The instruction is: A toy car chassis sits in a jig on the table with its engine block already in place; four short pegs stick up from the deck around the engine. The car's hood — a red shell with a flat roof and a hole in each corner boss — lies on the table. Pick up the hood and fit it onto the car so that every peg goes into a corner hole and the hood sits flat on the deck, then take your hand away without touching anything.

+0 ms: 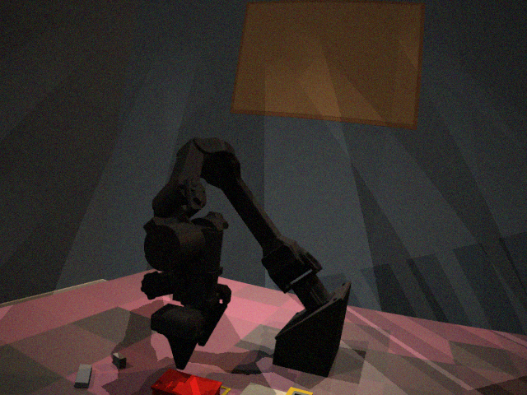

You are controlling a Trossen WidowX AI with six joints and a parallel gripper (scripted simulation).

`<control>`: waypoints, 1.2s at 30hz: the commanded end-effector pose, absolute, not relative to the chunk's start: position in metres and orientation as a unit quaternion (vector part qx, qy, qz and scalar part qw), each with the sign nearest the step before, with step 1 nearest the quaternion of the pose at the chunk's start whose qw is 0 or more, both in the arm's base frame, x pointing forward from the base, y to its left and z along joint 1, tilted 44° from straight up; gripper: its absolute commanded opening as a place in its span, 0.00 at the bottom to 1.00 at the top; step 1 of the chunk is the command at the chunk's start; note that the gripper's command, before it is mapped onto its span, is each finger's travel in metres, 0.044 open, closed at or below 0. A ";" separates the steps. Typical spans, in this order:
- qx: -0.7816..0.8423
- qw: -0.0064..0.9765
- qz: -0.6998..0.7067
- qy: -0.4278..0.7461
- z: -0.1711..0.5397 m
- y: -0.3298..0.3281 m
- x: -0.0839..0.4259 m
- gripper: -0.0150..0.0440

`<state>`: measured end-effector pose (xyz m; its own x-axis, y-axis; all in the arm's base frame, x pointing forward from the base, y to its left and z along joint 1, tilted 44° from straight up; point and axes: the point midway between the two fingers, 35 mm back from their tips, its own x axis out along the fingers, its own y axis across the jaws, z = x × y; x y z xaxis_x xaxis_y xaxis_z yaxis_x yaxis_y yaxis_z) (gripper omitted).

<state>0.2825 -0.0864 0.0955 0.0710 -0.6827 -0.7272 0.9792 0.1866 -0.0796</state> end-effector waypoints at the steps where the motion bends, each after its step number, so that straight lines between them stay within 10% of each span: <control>1: 0.226 0.695 -0.600 0.325 0.095 -0.089 0.282 1.00; 36: 0.226 0.695 -0.599 0.326 0.077 -0.107 0.284 1.00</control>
